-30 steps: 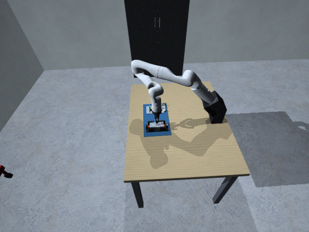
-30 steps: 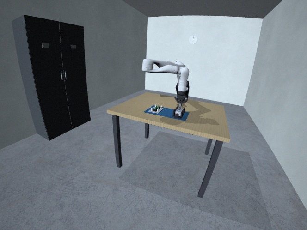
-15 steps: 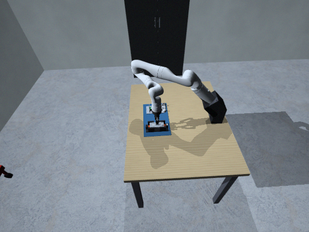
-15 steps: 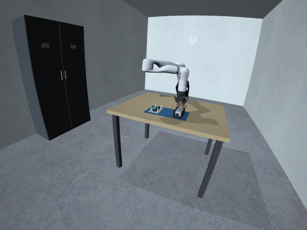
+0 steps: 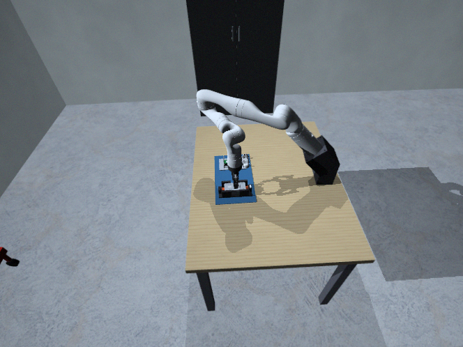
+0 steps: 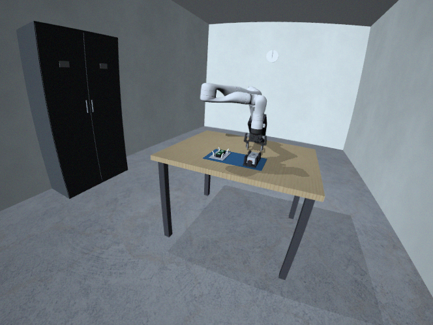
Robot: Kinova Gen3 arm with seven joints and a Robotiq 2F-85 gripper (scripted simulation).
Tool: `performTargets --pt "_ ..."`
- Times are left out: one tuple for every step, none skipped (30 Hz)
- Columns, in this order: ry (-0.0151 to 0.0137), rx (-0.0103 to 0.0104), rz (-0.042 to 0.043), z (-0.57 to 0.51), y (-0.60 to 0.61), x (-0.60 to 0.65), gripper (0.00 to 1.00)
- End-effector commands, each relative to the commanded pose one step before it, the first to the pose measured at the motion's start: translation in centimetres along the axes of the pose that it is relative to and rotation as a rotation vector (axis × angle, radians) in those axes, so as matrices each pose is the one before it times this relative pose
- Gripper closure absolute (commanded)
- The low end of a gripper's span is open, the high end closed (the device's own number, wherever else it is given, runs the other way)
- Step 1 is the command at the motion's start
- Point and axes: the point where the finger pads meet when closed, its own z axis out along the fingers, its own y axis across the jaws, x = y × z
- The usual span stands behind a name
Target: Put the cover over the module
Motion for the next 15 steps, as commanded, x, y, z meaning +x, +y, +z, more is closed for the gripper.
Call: performTargets --pt "-0.00102 -0.00007 -0.00032 -0.029 0.009 -0.029 0.00" --pt "0.00000 0.00000 0.00000 0.000 0.000 0.000 0.00" --pt "0.00000 0.00000 0.00000 0.000 0.000 0.000 0.00" --pt "0.00000 0.00000 0.00000 0.000 0.000 0.000 0.00" --pt "0.00000 0.00000 0.00000 0.000 0.000 0.000 0.00" --pt "0.00000 0.00000 0.00000 0.000 0.000 0.000 0.00" --pt "0.00000 0.00000 0.00000 0.000 0.000 0.000 0.00" --pt "0.00000 0.00000 0.00000 0.000 0.000 0.000 0.00" --pt "0.00000 0.00000 0.00000 0.000 0.000 0.000 0.00" --pt "0.00000 0.00000 0.00000 0.000 0.000 0.000 0.00" --pt "0.00000 0.00000 0.00000 0.000 0.000 0.000 0.00" --pt "0.00000 0.00000 0.00000 0.000 0.000 0.000 0.00" --pt "-0.00064 0.00044 0.00013 0.499 -0.017 -0.027 0.00" --pt "-0.00064 0.00044 0.00013 0.499 -0.017 -0.026 0.00" --pt "-0.00064 0.00044 0.00013 0.499 -0.017 -0.026 0.00"
